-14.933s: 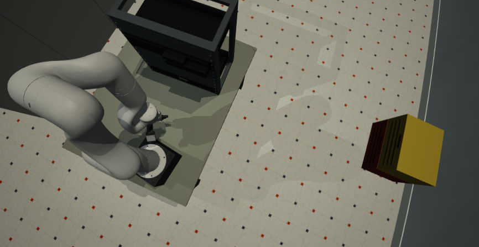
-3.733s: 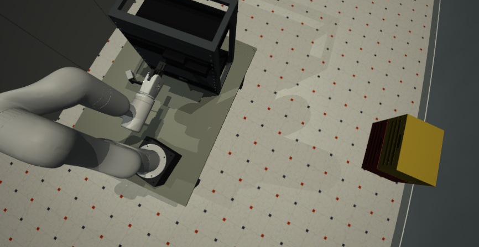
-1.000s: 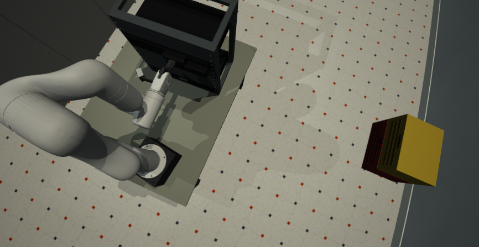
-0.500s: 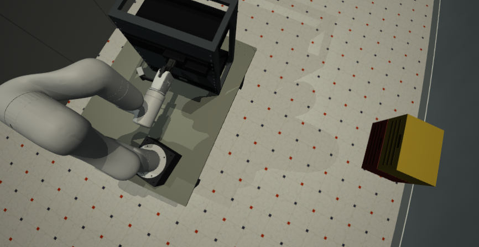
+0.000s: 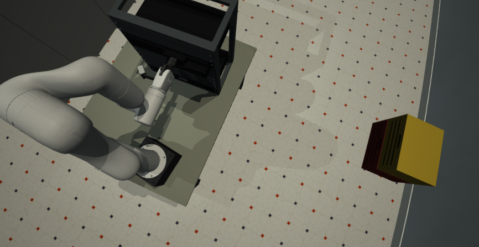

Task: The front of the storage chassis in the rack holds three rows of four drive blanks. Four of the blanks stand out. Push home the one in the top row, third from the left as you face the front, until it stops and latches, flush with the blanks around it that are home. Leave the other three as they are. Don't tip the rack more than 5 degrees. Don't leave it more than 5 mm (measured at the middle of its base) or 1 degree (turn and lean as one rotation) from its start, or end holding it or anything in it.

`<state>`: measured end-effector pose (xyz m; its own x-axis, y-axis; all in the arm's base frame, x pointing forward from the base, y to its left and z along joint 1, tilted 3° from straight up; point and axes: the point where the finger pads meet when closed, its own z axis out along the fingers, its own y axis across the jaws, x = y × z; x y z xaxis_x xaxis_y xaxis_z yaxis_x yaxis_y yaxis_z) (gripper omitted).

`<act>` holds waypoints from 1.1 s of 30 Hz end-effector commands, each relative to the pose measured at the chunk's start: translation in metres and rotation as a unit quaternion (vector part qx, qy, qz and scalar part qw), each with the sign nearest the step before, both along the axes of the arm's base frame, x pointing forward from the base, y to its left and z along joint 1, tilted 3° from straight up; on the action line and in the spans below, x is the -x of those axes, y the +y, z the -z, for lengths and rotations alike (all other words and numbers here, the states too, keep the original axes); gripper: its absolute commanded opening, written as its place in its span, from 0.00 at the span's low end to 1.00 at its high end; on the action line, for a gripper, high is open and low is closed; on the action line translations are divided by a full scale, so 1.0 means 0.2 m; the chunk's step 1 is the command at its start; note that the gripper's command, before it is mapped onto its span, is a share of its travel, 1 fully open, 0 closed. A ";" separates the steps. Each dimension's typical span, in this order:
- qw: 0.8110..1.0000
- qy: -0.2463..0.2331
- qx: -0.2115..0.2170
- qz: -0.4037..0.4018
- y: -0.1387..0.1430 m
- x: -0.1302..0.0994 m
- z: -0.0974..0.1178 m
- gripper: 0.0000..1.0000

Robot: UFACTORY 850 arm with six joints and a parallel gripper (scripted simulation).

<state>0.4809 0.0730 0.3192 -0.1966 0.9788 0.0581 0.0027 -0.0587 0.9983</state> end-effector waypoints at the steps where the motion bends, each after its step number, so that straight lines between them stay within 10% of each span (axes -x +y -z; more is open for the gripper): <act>1: 1.000 -0.001 0.000 0.000 0.00 0.00 0.00 0.00; 33: 1.000 -0.001 0.000 0.000 0.01 -0.07 0.00 0.00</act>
